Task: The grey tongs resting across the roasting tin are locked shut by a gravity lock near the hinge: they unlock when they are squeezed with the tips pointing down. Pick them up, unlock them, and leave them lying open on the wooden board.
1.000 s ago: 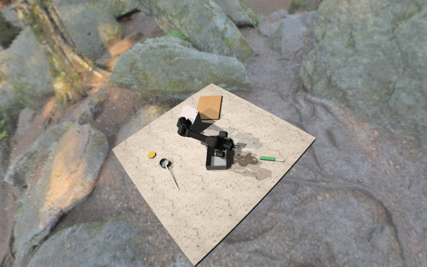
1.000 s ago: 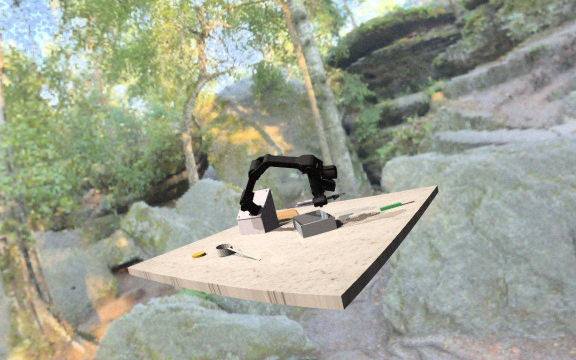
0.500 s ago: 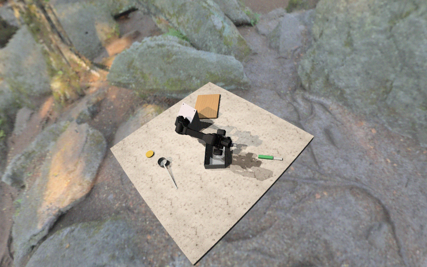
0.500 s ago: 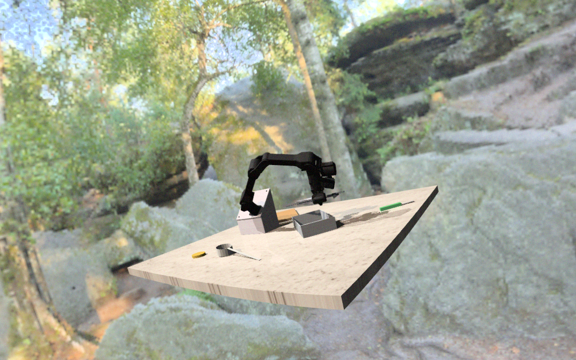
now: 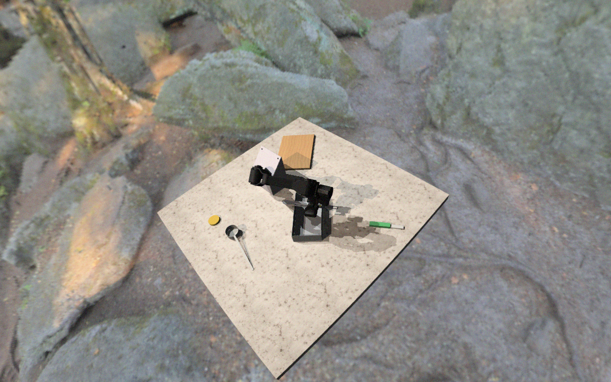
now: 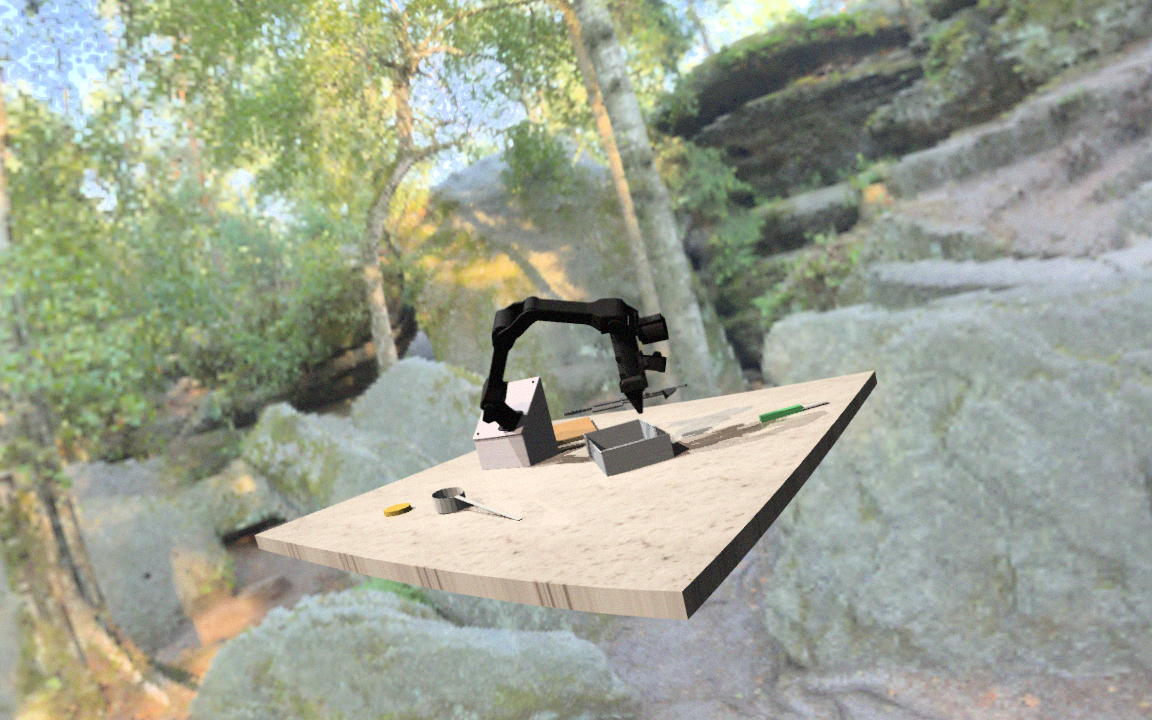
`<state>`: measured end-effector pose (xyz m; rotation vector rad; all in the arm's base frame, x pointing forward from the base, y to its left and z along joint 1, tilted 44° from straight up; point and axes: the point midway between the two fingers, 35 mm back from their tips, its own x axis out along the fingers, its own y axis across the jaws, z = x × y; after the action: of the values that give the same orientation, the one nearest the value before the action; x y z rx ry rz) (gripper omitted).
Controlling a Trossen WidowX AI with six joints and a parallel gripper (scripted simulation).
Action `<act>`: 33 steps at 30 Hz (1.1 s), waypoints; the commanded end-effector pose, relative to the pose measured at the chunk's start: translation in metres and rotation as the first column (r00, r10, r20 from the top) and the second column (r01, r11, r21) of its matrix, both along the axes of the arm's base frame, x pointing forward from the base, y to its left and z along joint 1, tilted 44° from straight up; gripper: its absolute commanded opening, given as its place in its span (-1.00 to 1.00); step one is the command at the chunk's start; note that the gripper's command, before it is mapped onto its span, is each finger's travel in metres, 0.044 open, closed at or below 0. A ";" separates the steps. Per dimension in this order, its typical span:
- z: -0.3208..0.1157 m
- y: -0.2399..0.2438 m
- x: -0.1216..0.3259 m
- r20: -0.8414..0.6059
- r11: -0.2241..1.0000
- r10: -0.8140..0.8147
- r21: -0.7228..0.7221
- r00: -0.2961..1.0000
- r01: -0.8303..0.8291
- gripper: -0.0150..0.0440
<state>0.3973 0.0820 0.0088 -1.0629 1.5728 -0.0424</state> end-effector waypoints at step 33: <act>-0.080 0.145 -0.078 -0.222 0.937 0.342 0.015 0.913 -0.348 -1.00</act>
<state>0.3332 0.2078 -0.0630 -1.3543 1.5627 0.2520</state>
